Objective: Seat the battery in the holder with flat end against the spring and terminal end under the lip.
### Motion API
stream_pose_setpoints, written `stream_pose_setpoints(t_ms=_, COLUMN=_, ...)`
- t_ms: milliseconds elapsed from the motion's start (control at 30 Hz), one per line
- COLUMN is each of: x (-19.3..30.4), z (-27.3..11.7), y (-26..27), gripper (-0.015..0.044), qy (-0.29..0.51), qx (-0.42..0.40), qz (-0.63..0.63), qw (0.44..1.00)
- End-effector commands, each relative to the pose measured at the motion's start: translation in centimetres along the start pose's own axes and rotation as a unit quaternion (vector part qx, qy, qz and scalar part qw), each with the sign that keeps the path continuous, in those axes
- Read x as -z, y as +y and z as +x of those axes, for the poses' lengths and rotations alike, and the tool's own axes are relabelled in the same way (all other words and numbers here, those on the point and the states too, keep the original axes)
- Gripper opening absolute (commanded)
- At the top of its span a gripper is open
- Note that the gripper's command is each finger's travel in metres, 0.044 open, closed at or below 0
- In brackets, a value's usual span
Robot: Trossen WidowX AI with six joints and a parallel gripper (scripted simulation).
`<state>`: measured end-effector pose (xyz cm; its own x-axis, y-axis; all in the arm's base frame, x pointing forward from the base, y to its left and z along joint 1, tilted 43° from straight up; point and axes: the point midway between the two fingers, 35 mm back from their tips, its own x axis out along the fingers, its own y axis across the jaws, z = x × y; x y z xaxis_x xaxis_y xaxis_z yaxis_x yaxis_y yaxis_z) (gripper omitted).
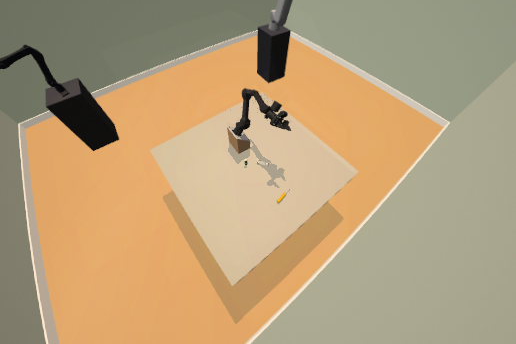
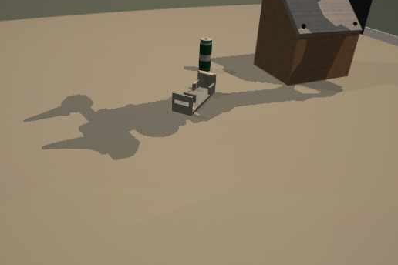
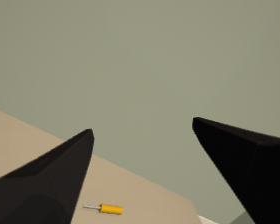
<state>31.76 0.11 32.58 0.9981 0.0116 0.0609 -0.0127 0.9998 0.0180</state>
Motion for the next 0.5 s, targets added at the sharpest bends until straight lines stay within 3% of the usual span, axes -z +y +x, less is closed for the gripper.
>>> stream_pose_setpoints(t_ms=0, x=0.4, z=0.2, y=0.0, gripper=0.0374, qy=0.008, qx=-0.001, qz=-0.001, qw=1.0)
stream_pose_setpoints(t_ms=233, x=12.7, z=2.2, y=-1.0, gripper=0.019, qy=0.241, qx=-0.037, qz=0.008, qw=0.97)
stream_pose_setpoints(t_ms=467, x=24.6, z=-1.2, y=-1.5, gripper=0.0006, qy=0.472, qx=-0.082, qz=0.09, qw=0.873)
